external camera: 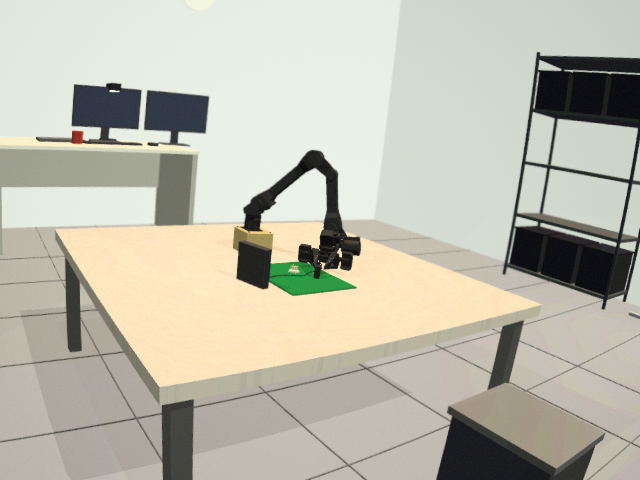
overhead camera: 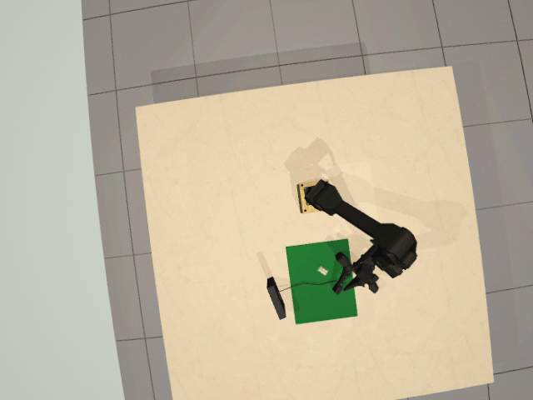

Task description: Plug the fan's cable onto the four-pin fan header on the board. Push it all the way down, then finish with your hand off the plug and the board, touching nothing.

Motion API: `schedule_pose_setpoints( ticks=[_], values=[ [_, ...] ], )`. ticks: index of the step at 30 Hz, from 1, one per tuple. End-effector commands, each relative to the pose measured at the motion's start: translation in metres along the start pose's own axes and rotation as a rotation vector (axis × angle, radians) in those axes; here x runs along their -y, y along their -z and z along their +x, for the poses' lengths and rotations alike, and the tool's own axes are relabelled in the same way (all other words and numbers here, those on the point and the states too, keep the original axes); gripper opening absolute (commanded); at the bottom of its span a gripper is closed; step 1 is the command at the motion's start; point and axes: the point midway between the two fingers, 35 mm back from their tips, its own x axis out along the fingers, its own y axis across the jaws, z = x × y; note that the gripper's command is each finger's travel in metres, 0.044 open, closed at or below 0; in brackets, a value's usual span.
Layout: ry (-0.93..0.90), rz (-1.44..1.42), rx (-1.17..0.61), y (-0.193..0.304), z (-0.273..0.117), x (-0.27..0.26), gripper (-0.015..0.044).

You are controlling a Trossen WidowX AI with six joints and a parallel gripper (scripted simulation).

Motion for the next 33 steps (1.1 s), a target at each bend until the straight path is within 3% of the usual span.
schedule_pose_setpoints(
  ticks=[1, 18, 33],
  values=[
    [0.0, 0.0, 0.0, 0.0, 0.0, 0.0, 0.014],
    [-0.001, 0.0, -0.002, 0.0, -0.001, 0.0, 0.014],
    [-0.011, -0.002, -0.035, -0.001, -0.033, -0.004, 0.014]
  ],
)
